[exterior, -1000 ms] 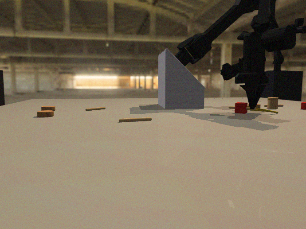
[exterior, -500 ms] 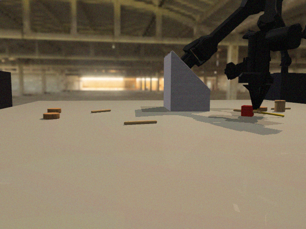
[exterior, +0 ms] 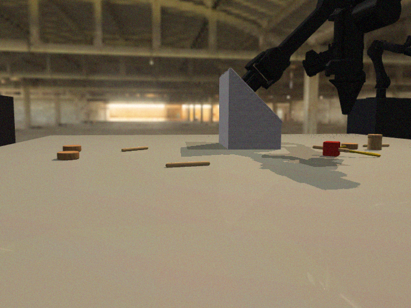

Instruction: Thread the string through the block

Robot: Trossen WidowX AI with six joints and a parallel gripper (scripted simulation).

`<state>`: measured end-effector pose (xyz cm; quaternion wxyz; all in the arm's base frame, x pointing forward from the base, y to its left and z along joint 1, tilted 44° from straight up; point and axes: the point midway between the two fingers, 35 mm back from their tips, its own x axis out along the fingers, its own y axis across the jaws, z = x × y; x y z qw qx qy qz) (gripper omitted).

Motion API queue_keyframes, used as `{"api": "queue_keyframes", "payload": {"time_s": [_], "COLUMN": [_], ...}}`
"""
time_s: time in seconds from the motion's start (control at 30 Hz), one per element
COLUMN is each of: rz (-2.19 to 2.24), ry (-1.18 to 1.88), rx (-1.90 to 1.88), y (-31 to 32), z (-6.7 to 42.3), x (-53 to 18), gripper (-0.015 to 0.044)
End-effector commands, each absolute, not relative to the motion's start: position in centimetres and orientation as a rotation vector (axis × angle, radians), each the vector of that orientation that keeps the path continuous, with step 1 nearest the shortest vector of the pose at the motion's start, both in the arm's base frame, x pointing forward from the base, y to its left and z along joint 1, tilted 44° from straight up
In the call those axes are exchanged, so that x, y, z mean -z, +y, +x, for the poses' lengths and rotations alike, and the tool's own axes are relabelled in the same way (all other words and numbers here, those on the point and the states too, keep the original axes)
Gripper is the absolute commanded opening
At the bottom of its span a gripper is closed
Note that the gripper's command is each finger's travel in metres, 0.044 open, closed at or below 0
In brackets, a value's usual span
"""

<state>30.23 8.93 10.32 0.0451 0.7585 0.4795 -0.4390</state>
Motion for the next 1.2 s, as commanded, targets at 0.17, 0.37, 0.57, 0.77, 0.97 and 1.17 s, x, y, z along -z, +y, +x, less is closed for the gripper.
{"api": "queue_keyframes", "payload": {"time_s": [0.17,0.37,0.57,0.77,0.97,1.17], "rz": [1.827,1.4,1.156,0.931,0.705,0.473], "ry": [1.596,1.578,1.532,1.469,1.389,1.289], "rx": [0.639,0.157,-0.085,-0.292,-0.485,-0.668], "y": [8.3,7.8,7.5,7.3,7.1,7.0], "z": [29.4,28.7,28.2,27.8,27.4,27.1], "x": [-9.6,-9.0,-8.6,-8.3,-8.0,-7.8], "gripper": [0.0123,0.0123,0.0123,0.0123,0.0123,0.0123]}}
